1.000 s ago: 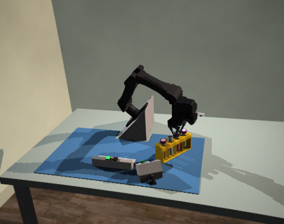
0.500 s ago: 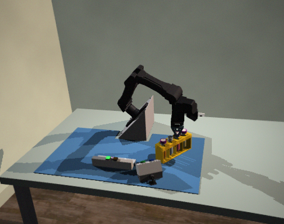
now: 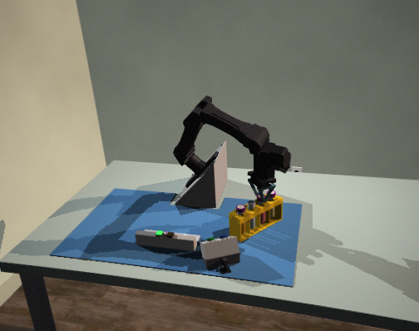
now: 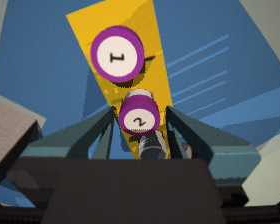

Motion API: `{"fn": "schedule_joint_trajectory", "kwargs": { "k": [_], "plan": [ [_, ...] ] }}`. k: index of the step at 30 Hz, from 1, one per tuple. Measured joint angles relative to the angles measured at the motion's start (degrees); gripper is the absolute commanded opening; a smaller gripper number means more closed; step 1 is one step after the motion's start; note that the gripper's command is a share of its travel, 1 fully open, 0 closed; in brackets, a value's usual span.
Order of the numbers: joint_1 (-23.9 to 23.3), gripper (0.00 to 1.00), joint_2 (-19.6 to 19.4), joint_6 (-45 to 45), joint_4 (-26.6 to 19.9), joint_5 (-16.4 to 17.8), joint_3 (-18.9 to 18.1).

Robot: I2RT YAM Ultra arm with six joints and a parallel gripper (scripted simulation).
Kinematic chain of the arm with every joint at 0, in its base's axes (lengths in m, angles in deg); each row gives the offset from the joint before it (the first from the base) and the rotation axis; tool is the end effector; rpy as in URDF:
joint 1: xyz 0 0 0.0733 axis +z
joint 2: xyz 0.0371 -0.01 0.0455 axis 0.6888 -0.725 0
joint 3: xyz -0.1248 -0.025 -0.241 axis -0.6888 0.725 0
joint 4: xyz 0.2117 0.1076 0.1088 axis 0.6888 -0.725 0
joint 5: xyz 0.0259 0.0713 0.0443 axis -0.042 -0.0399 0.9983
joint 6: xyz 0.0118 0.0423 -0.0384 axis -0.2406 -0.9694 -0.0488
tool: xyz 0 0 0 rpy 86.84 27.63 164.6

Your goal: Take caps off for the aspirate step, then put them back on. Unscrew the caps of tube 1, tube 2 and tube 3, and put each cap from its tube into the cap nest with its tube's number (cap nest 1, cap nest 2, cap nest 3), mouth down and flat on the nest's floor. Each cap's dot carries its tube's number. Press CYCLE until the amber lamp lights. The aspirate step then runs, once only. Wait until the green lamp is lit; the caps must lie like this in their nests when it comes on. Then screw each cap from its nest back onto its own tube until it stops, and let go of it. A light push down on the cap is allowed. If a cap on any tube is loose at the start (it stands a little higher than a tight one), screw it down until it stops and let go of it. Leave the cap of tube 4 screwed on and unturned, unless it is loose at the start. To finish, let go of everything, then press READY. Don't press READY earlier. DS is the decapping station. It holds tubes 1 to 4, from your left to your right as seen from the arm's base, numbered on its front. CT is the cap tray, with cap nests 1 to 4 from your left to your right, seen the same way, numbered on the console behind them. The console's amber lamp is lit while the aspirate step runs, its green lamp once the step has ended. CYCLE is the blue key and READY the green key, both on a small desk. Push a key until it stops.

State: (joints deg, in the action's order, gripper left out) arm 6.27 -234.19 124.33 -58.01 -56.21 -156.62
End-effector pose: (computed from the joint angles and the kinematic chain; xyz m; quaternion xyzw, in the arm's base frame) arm 0.2447 0.2651 -0.1067 0.7903 -0.4628 0.1590 0.3688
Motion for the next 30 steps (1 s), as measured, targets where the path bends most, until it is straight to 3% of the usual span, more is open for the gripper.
{"fn": "schedule_joint_trajectory", "kwargs": {
  "k": [10,21,22,30],
  "plan": [
    [0.00,0.49,0.00,21.75,0.00,-0.02,0.00],
    [0.00,0.49,0.00,37.24,0.00,-0.02,0.00],
    [0.00,0.00,0.00,37.75,0.00,-0.02,0.00],
    [0.00,0.00,0.00,39.36,0.02,-0.11,0.00]
  ]
}}
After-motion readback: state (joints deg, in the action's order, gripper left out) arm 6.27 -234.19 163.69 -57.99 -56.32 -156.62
